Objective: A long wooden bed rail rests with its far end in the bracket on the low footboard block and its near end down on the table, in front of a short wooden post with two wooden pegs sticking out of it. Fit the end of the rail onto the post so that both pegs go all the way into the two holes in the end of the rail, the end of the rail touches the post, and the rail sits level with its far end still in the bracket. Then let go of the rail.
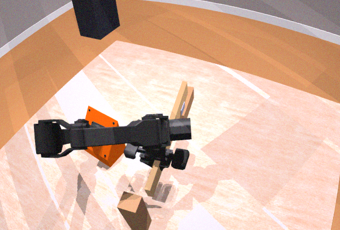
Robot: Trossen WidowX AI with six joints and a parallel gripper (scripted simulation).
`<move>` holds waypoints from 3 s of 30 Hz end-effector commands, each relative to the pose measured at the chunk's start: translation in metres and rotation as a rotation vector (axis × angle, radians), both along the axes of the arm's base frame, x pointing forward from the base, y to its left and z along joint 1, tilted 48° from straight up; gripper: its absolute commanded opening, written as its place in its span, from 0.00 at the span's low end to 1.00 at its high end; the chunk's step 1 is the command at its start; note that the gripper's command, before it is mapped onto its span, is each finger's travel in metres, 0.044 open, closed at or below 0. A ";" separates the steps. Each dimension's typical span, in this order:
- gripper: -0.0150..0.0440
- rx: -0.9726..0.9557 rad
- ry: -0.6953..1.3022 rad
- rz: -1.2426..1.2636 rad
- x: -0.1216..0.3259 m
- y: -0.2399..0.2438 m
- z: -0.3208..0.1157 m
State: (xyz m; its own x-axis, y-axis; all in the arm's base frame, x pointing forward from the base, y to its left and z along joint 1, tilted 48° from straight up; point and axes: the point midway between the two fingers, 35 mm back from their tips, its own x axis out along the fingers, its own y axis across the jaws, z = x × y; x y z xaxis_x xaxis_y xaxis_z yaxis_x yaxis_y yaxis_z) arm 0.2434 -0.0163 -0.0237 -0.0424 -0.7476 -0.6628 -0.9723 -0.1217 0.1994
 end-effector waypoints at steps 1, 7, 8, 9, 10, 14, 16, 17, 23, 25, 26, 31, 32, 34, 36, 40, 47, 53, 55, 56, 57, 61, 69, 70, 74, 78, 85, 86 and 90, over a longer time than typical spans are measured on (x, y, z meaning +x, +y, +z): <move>0.25 0.014 -0.003 0.001 0.001 0.005 0.002; 0.25 0.014 -0.003 0.001 0.001 0.007 0.004; 0.25 0.014 -0.003 0.001 0.001 0.008 0.004; 0.25 0.014 -0.003 0.001 0.001 0.008 0.004; 0.25 0.014 -0.003 0.001 0.001 0.008 0.005; 0.25 0.014 -0.003 0.001 0.001 0.010 0.006; 0.25 0.014 -0.003 0.001 0.001 0.011 0.007; 0.25 0.014 -0.003 0.001 0.001 0.011 0.007; 0.25 0.014 -0.003 0.001 0.002 0.013 0.009; 0.25 0.014 -0.003 0.001 0.002 0.014 0.010; 0.25 0.014 -0.003 0.001 0.002 0.014 0.010; 0.25 0.014 -0.003 0.001 0.002 0.016 0.012; 0.25 0.014 -0.003 0.001 0.002 0.017 0.012; 0.25 0.014 -0.003 0.001 0.002 0.017 0.013; 0.25 0.014 -0.003 0.001 0.002 0.018 0.013; 0.25 0.015 -0.003 0.001 0.002 0.020 0.015; 0.25 0.015 -0.003 0.001 0.002 0.022 0.017; 0.25 0.015 -0.003 0.001 0.002 0.025 0.019; 0.25 0.015 -0.003 0.001 0.002 0.025 0.019; 0.25 0.015 -0.003 0.001 0.002 0.024 0.019; 0.25 0.015 -0.003 0.001 0.002 0.024 0.019; 0.25 0.015 -0.003 0.001 0.002 0.023 0.017; 0.25 0.015 -0.003 0.001 0.001 0.021 0.016; 0.25 0.015 -0.003 0.001 0.001 0.021 0.016; 0.25 0.015 -0.003 0.001 0.001 0.022 0.017; 0.25 0.015 -0.003 0.001 0.001 0.023 0.018; 0.25 0.015 -0.003 0.001 0.001 0.022 0.017; 0.25 0.015 -0.003 0.001 0.001 0.022 0.017; 0.25 0.015 -0.003 0.001 0.001 0.021 0.016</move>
State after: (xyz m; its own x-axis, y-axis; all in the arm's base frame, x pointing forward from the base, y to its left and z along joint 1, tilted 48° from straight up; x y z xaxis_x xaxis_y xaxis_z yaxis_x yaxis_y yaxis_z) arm 0.2444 0.0046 -0.0068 -0.0402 -0.7411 -0.6702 -0.9726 -0.1247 0.1962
